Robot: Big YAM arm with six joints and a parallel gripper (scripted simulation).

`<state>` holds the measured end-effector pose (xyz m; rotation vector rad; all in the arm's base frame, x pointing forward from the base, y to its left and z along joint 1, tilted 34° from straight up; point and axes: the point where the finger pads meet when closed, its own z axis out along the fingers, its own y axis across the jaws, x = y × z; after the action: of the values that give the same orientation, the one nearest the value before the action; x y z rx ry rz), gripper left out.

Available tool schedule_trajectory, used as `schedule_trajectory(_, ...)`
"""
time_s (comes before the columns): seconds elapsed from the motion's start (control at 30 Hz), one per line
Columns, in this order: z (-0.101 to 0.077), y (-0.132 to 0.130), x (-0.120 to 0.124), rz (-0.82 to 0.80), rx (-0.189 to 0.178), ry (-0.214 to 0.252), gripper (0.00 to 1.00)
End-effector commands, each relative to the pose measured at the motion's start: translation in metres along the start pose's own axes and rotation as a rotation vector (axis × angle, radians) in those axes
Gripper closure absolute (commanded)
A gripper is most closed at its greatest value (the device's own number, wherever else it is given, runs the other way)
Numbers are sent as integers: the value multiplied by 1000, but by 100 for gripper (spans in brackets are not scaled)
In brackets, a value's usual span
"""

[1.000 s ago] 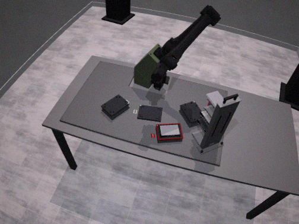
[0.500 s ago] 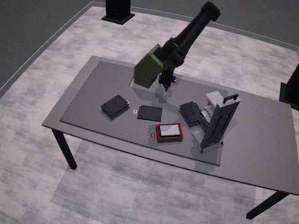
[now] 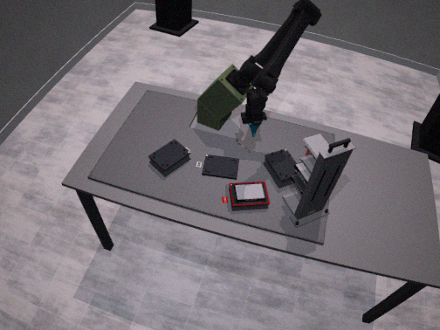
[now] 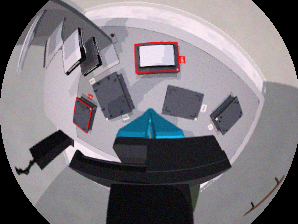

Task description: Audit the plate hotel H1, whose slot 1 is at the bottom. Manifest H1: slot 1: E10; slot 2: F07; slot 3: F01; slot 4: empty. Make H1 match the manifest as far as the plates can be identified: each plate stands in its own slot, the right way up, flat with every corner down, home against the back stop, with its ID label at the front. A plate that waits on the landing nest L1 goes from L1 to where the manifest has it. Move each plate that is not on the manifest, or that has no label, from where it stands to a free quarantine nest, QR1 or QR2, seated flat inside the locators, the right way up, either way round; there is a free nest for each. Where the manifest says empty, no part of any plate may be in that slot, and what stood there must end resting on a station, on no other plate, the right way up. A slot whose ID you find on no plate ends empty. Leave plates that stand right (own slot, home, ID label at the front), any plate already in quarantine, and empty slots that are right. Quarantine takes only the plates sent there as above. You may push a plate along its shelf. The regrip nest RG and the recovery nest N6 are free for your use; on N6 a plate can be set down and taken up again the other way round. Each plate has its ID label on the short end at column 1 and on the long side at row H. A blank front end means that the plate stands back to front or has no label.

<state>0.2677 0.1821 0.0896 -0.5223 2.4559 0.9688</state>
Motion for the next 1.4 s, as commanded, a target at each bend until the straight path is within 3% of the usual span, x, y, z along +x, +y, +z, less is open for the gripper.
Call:
schedule_trajectory(0.0,-7,-3,-13,-15,-1,-81,100)
schedule_trajectory(0.17,-4,2,-11,-68,-23,-107,100)
schedule_trajectory(0.63,-3,-6,-8,-205,-68,-268,100)
schedule_trajectory(0.73,-1,-2,-6,-223,-81,-273,100)
schedule_trajectory(1.1,-4,-5,-6,-326,-117,-411,100)
schedule_trajectory(1.13,0,4,-4,-334,-140,-411,100)
schedule_trajectory(1.2,-3,14,-8,-360,-143,-442,100)
schedule_trajectory(1.3,-4,19,-14,-368,-144,-451,100)
schedule_trajectory(1.37,0,22,-3,-339,-142,-420,100)
